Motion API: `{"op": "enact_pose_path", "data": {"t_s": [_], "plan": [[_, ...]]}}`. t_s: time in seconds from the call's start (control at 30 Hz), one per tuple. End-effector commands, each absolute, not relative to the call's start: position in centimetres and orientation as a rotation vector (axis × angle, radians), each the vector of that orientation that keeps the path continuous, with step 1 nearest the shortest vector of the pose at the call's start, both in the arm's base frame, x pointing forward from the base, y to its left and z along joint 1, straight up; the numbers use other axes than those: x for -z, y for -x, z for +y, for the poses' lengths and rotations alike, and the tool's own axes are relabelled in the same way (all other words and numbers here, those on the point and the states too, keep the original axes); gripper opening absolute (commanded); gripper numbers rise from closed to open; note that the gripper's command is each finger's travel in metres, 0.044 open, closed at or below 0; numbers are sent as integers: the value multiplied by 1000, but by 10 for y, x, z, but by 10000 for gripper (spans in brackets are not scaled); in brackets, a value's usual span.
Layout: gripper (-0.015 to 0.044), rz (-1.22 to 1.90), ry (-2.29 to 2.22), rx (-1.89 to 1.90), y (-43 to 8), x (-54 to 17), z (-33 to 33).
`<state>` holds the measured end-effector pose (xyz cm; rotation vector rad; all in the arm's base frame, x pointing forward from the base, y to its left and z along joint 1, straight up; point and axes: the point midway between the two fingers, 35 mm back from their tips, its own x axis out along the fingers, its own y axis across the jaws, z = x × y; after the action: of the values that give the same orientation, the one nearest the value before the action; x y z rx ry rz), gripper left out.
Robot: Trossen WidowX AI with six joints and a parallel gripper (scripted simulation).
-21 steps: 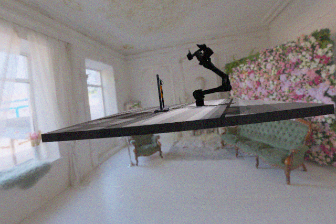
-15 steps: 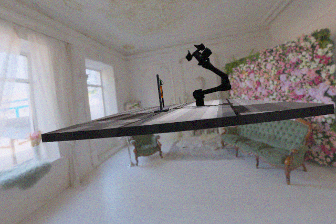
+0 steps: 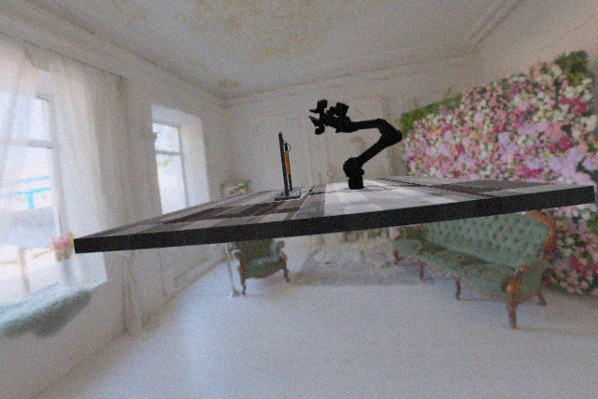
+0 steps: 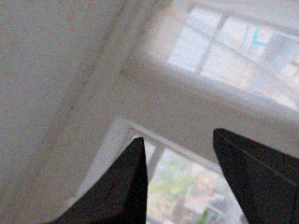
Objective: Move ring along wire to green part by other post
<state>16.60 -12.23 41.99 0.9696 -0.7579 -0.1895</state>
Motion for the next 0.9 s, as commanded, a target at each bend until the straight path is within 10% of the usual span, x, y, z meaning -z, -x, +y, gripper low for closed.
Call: {"op": "enact_pose_path", "data": {"t_s": [0.0,0.87], "plan": [[160,-514,-775,270,-207,-359,-142],[160,187,-3,-77,-228,-95,-100]]}}
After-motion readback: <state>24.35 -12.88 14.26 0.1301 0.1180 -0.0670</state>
